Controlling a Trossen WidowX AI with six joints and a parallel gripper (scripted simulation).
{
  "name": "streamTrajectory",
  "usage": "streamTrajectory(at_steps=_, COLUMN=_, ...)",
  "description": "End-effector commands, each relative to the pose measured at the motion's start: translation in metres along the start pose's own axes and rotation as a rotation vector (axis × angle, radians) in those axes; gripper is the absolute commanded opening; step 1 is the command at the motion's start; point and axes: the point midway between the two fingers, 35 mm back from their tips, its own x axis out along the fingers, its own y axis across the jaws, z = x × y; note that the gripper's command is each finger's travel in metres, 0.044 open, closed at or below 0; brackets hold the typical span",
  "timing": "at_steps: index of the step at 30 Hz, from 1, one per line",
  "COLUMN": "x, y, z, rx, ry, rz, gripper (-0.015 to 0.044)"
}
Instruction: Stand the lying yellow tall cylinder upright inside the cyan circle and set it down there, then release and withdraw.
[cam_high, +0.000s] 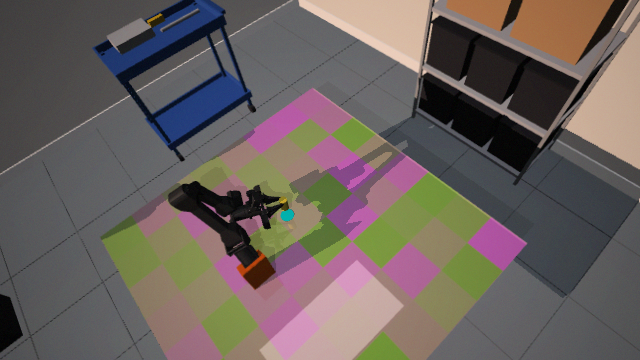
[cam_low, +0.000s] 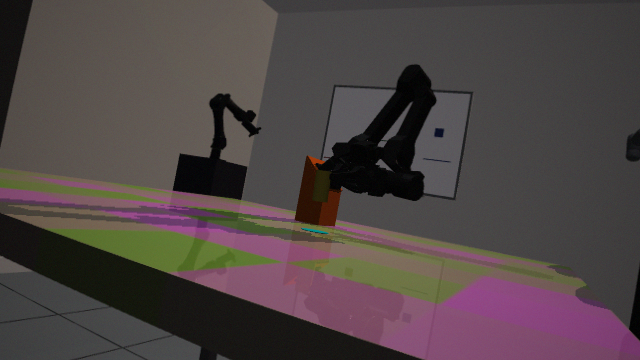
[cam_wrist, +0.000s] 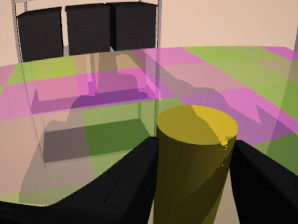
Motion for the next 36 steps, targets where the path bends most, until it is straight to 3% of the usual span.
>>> streamTrajectory(at_steps=1, x=0.0, y=0.003, z=-0.007, rx=0.011, ry=-0.003, rz=0.006, gripper=0.0105)
streamTrajectory(at_steps=36, x=0.003, y=-0.001, z=-0.063, rx=-0.005, ry=-0.004, rz=0.007, gripper=0.0105)
